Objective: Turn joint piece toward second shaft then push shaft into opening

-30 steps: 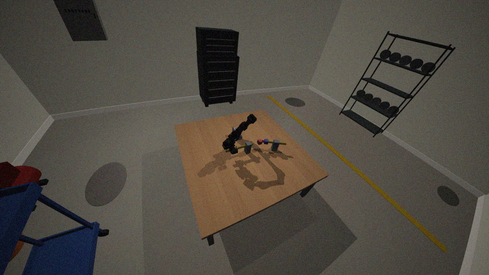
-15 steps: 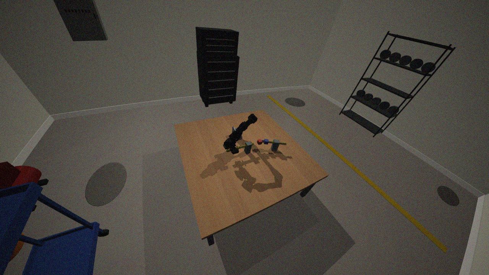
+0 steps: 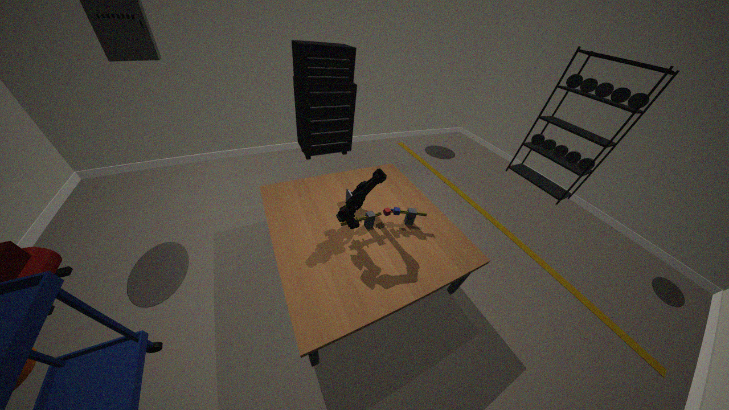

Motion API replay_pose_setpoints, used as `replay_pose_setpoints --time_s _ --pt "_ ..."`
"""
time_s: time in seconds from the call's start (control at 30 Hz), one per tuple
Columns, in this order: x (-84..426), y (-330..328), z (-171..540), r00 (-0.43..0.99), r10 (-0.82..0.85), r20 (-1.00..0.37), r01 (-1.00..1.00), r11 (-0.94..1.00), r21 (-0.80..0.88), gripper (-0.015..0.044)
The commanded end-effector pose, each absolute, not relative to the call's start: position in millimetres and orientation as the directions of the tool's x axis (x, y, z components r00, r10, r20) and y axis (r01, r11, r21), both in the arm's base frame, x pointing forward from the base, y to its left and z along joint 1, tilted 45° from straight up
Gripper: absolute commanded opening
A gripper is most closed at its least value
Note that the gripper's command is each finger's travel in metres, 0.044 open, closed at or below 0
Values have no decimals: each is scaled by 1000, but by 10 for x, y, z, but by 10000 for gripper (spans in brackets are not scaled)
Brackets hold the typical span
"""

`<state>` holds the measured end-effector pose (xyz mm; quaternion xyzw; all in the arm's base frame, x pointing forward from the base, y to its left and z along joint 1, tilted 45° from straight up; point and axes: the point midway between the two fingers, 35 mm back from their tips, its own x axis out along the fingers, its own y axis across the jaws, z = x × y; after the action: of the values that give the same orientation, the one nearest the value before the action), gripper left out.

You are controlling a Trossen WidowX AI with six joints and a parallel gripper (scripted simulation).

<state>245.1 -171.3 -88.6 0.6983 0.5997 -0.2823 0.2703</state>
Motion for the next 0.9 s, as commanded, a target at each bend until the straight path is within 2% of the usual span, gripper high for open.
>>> replay_pose_setpoints --time_s 0.0,0.87 --pt "2459 -1667 -842 124 685 -718 990 -138 39 0" --pt "2489 -1372 -560 123 687 -716 990 -138 38 0"
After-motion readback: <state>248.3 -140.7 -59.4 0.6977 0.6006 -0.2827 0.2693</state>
